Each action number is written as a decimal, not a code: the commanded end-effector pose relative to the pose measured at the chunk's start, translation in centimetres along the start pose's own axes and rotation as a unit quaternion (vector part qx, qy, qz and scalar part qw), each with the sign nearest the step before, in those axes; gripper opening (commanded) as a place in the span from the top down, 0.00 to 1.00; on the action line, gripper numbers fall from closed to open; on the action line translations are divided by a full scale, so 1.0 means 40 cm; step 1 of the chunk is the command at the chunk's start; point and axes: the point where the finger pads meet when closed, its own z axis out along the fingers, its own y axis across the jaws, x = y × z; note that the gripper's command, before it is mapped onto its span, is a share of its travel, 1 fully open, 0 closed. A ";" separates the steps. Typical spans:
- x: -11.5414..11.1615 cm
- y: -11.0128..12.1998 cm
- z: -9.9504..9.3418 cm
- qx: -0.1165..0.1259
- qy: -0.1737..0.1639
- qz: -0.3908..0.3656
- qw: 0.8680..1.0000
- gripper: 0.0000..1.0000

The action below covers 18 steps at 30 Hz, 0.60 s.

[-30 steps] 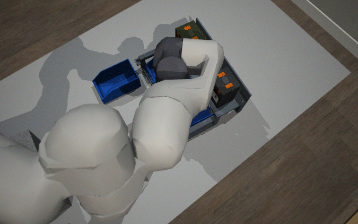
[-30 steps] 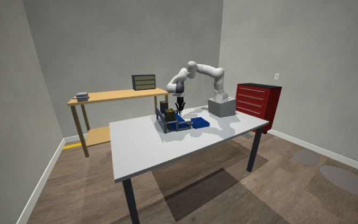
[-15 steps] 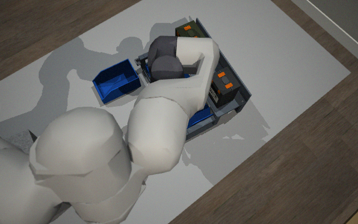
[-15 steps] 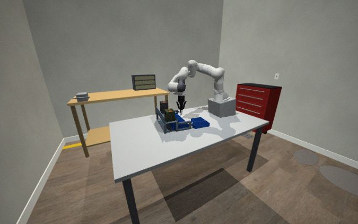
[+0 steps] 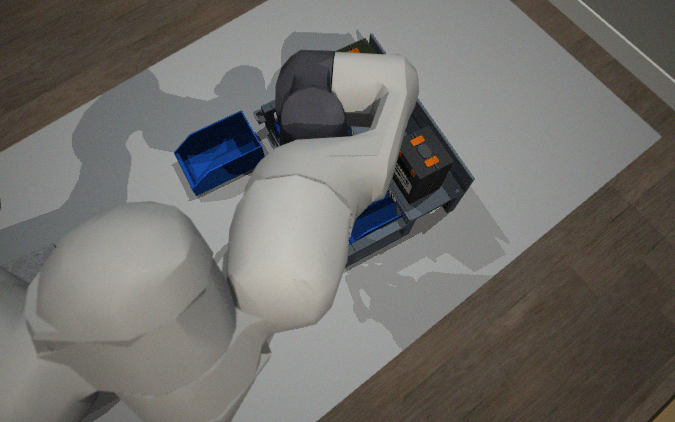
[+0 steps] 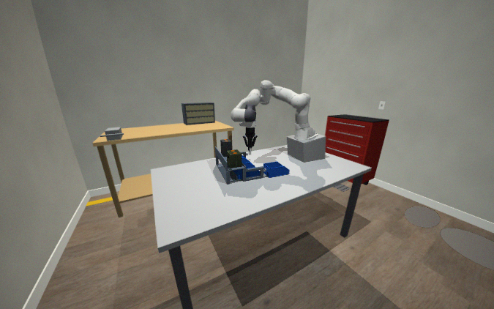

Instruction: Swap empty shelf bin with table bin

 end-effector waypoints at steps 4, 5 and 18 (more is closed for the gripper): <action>0.006 0.011 -0.066 -0.006 0.003 0.001 1.000 1.00; 0.006 0.011 -0.067 -0.006 0.003 0.001 1.000 1.00; 0.006 0.011 -0.067 -0.006 0.003 0.001 1.000 1.00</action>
